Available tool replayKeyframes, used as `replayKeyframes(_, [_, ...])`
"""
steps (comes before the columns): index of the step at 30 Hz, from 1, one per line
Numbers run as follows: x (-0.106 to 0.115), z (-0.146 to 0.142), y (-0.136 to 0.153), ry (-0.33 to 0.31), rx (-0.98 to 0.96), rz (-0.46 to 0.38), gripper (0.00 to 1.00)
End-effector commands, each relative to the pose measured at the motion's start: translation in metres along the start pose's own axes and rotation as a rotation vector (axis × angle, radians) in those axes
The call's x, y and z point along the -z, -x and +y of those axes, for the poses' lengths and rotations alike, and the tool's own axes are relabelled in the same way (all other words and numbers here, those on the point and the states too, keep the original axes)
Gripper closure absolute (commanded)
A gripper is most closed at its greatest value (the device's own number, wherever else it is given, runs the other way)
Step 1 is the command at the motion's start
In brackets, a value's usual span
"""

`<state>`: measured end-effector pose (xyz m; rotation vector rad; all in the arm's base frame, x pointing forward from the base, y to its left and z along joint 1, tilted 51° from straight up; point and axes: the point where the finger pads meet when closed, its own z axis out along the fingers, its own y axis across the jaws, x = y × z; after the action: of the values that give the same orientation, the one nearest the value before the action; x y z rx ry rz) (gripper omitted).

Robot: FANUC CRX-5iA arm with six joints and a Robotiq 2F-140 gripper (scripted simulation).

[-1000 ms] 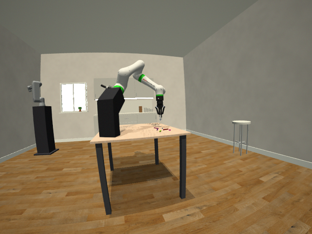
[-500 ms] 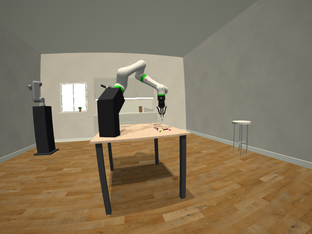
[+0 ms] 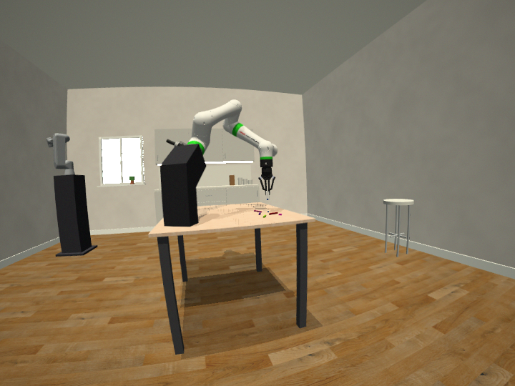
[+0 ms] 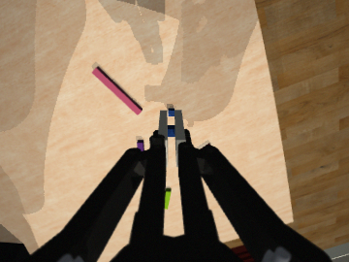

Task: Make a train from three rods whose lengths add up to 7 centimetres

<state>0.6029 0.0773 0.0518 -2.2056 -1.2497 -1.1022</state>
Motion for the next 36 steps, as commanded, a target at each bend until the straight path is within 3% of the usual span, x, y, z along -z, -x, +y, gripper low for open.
replayKeyframes(1, [-0.012, 0.0, 0.0, 0.001, 0.0, 0.0, 0.97])
replayKeyframes(19, [-0.073, 0.001, 0.001, 0.001, 0.0, 0.0, 0.97])
replayKeyframes(36, [-0.077, 0.001, 0.001, 0.001, 0.0, 0.0, 0.97])
